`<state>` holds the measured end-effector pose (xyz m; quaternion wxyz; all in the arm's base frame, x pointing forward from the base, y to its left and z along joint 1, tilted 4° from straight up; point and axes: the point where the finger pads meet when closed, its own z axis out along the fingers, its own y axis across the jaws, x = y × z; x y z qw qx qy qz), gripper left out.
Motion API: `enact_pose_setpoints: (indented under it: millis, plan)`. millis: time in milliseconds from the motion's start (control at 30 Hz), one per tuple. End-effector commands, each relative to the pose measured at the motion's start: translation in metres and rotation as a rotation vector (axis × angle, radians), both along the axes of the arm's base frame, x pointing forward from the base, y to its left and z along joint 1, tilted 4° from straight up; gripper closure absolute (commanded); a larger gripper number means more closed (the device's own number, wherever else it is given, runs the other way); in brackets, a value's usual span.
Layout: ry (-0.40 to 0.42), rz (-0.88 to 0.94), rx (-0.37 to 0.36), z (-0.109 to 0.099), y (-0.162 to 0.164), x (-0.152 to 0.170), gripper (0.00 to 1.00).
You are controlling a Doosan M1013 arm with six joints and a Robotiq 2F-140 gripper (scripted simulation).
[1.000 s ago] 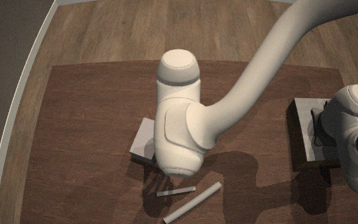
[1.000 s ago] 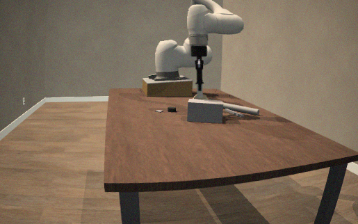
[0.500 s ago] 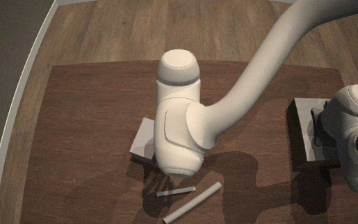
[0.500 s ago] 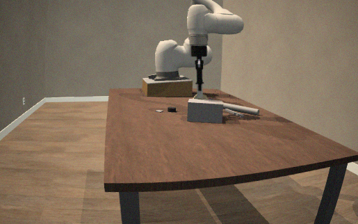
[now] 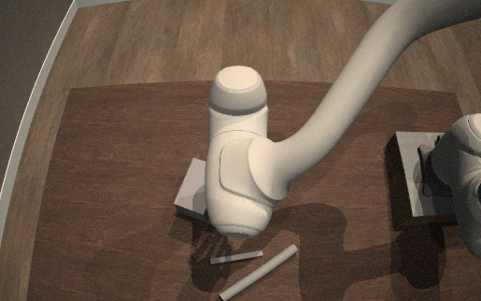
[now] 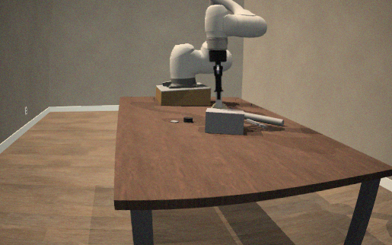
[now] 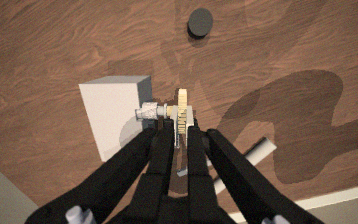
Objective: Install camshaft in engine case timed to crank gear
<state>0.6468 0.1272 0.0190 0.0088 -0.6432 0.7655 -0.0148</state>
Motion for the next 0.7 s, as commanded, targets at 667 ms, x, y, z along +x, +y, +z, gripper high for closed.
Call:
enact_pose_setpoints:
  millis: [667]
  plan:
    - [0.002,-0.008,0.007,0.0008,-0.0024,0.012,0.95]
